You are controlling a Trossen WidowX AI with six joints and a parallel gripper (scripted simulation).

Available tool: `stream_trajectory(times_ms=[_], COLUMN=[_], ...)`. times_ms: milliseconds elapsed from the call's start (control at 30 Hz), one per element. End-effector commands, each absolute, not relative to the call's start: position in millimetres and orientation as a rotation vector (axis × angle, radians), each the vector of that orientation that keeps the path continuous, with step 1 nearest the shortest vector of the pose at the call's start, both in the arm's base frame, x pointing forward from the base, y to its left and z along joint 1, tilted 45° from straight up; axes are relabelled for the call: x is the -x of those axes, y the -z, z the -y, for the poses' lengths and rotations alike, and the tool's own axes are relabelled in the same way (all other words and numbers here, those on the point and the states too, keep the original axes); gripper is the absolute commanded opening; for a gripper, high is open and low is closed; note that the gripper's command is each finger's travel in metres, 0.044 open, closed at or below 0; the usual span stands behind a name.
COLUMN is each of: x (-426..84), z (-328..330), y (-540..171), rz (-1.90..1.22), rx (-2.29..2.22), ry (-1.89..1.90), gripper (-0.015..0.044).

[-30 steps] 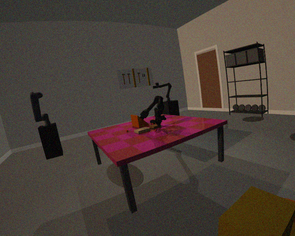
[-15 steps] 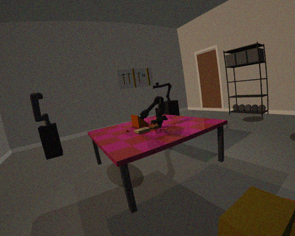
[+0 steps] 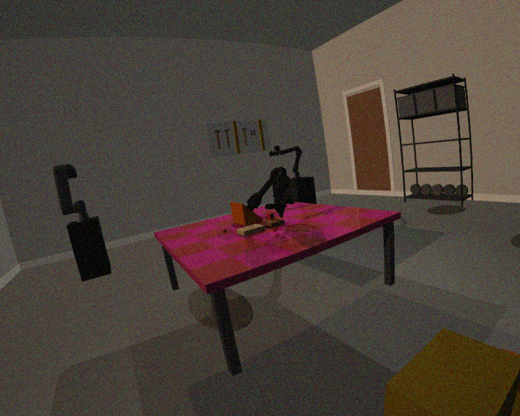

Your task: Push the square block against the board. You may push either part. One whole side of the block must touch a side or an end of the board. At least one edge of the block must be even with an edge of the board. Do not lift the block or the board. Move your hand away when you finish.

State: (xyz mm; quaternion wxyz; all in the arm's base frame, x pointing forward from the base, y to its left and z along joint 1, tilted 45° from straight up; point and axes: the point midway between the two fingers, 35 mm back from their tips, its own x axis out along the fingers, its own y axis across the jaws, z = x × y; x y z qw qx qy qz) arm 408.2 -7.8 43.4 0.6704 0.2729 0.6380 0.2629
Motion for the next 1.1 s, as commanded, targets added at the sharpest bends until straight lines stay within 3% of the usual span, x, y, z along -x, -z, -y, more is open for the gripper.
stream_trajectory(times_ms=[0, 1067], x=[-403.8, -329.5], z=[1.3, -40.5], y=[-47.0, -88.2], rz=[-1.411, -0.867], rx=[-0.551, 0.320], ry=[-0.649, -1.289], gripper=[0.0000, 0.0000])
